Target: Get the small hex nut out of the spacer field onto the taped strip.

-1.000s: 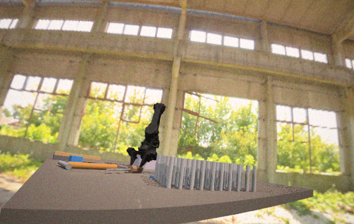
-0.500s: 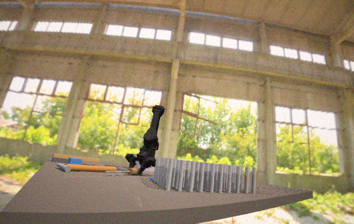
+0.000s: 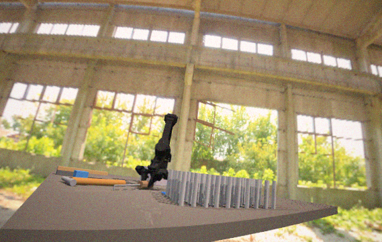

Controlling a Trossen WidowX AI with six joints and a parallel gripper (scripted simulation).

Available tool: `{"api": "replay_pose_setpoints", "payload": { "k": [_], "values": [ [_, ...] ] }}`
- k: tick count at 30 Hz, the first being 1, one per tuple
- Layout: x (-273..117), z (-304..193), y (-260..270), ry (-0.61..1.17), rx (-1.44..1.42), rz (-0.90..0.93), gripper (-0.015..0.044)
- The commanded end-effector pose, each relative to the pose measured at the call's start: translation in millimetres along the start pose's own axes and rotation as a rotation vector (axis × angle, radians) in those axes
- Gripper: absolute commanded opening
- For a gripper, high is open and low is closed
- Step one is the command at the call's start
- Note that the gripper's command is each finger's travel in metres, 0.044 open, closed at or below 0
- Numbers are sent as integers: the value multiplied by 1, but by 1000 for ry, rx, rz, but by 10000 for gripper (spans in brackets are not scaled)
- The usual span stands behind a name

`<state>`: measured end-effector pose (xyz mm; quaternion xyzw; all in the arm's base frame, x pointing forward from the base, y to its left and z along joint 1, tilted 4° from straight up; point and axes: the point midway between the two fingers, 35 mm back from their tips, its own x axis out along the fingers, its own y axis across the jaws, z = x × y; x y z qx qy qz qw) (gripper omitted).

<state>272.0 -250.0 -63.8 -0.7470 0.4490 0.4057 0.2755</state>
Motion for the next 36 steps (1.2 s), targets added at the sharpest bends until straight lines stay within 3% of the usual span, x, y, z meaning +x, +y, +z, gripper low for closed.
{"api": "replay_pose_setpoints", "payload": {
  "k": [1,23,36],
  "values": [
    [-13,-18,-3,16,6,-5,0],
    [-135,-91,0,14,1,-6,0],
    [-152,-74,-38,8,-61,-48,0]
  ]
}}
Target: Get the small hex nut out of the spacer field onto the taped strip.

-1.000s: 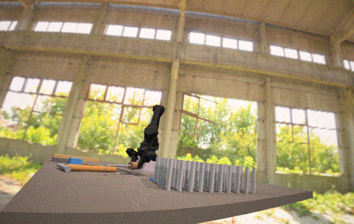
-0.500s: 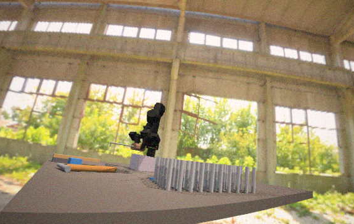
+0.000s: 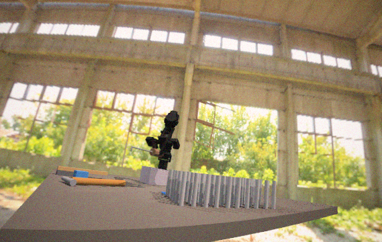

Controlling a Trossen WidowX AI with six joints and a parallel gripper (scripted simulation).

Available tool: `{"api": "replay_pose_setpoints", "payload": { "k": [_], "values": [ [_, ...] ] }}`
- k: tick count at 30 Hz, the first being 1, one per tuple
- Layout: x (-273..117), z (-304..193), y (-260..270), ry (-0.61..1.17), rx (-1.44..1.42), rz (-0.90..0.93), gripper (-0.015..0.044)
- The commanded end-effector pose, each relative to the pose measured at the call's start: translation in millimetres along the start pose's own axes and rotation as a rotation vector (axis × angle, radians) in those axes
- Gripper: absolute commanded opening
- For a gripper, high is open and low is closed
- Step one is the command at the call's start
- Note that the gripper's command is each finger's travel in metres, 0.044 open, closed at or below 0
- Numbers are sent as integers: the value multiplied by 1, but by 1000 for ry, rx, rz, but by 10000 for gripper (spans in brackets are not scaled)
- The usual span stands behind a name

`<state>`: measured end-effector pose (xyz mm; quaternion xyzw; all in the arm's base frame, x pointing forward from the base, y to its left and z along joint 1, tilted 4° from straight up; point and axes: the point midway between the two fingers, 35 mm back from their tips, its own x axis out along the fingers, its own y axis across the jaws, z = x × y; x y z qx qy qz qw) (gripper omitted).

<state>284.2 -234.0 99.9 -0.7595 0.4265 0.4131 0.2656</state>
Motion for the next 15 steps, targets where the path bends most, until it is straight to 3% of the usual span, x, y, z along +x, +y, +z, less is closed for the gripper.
{"api": "replay_pose_setpoints", "payload": {
  "k": [1,15],
  "values": [
    [-10,5,-18,12,-23,-21,0],
    [-38,51,-82,-16,-164,-113,0]
  ]
}}
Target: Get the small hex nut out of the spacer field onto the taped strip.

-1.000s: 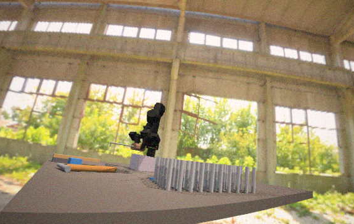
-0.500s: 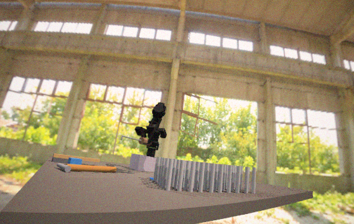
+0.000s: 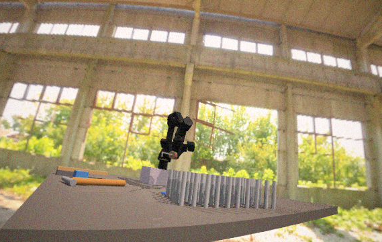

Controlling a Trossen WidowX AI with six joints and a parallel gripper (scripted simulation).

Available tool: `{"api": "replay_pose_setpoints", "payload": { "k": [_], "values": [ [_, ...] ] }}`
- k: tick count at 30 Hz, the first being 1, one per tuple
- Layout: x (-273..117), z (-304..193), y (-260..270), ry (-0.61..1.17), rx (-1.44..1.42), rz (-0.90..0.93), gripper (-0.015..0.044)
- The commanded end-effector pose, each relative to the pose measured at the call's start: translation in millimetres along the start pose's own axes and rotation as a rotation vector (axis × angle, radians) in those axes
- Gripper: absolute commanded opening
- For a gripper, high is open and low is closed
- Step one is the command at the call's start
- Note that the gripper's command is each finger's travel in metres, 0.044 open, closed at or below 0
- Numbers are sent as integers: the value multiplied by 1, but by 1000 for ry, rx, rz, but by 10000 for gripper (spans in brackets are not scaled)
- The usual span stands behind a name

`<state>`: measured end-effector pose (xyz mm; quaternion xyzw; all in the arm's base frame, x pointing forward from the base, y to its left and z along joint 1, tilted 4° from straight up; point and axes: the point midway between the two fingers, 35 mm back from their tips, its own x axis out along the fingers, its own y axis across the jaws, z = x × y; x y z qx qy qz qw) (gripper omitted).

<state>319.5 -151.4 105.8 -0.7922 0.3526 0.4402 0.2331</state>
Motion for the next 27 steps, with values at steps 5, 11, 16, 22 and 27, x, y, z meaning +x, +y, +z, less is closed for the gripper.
{"api": "replay_pose_setpoints", "payload": {
  "k": [5,11,16,22,27],
  "values": [
    [-17,18,-34,10,-54,-38,0],
    [-29,36,-59,9,-102,-70,0],
    [-40,52,-77,10,-142,-97,0],
    [-54,72,-97,11,-190,-129,0],
    [-67,90,-112,12,-229,-157,0]
  ]
}}
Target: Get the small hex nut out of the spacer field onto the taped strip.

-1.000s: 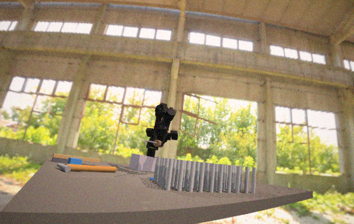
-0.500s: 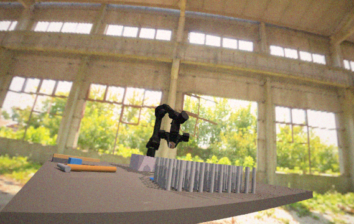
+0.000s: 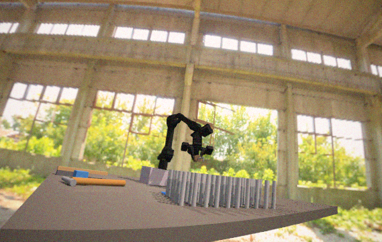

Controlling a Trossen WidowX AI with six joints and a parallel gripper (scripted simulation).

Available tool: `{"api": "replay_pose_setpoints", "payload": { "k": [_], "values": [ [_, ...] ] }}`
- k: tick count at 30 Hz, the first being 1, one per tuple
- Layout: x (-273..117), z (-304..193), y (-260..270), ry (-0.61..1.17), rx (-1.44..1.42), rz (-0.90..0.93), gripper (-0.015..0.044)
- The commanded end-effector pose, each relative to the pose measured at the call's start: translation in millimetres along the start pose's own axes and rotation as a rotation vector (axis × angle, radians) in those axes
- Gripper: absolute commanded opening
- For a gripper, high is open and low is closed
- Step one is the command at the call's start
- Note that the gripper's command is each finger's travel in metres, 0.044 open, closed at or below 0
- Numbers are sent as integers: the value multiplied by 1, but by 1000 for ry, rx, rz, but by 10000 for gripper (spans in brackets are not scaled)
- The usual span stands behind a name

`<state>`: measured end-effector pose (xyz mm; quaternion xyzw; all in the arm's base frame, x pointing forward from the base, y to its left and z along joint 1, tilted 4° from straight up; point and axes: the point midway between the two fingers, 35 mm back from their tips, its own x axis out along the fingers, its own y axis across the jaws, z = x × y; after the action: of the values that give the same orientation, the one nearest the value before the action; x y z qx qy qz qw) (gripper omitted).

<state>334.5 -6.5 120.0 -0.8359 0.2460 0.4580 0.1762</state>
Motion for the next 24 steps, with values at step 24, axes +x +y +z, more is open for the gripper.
{"api": "replay_pose_setpoints", "payload": {
  "k": [24],
  "values": [
    [-58,77,-74,22,-181,-143,0]
  ]
}}
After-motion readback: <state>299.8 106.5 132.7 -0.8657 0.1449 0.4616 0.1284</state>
